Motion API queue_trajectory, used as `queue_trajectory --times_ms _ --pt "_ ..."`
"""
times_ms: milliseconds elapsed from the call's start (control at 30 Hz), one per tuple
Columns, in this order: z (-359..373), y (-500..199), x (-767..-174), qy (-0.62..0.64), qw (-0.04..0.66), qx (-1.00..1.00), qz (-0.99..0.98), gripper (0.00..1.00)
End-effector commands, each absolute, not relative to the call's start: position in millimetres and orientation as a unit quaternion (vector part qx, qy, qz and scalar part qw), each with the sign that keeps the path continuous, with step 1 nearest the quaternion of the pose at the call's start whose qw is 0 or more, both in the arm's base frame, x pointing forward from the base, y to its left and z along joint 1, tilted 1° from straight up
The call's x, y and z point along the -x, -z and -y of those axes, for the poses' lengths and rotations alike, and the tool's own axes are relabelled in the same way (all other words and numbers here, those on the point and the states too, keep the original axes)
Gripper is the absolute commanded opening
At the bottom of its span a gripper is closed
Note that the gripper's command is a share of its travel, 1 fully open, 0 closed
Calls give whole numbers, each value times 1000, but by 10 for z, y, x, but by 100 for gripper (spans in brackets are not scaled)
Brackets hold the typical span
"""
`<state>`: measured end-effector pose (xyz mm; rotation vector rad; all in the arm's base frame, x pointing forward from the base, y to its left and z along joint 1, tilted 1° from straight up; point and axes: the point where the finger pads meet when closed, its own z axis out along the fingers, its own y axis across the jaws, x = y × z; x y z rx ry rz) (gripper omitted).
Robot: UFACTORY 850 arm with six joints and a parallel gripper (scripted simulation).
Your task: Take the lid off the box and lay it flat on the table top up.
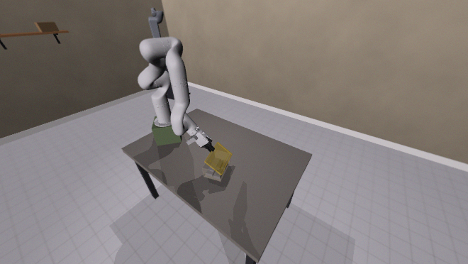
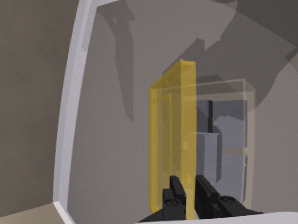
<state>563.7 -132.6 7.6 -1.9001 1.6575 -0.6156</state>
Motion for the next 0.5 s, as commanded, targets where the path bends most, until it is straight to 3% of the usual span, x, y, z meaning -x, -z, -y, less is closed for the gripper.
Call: queue_trajectory --times_ms 0,467 --pt "1327 -104 -5655 229 270 705 -615 0" --pt "1307 -295 -5804 229 270 705 -615 0"
